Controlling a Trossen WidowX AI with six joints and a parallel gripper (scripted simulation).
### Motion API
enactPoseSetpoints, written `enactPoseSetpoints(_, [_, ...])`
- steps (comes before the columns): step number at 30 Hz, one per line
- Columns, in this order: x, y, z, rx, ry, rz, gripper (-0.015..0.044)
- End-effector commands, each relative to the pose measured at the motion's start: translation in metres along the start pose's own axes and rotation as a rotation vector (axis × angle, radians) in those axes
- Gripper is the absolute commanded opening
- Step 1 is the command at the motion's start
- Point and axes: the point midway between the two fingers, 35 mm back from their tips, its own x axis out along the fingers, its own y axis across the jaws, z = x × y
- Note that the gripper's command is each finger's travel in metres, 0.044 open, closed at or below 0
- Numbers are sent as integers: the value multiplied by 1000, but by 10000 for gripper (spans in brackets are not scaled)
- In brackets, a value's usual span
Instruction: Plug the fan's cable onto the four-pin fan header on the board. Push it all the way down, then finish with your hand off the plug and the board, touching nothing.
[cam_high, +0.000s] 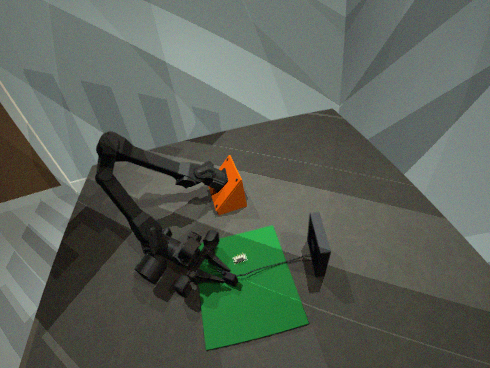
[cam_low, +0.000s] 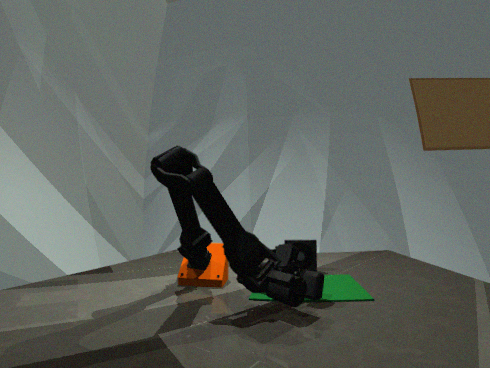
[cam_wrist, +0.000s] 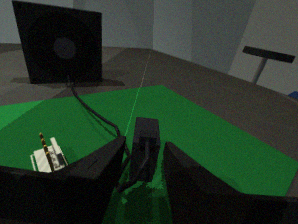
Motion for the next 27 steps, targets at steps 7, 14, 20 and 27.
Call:
enactPoseSetpoints(7, [-15,-3,4,-1,2,2,140])
enactPoseSetpoints(14, [-35,-5,10,-2,4,3,140])
enactPoseSetpoints(20, [-53,-5,17,-3,5,3,140])
enactPoseSetpoints(27, [-73,-4,26,-3,5,3,140])
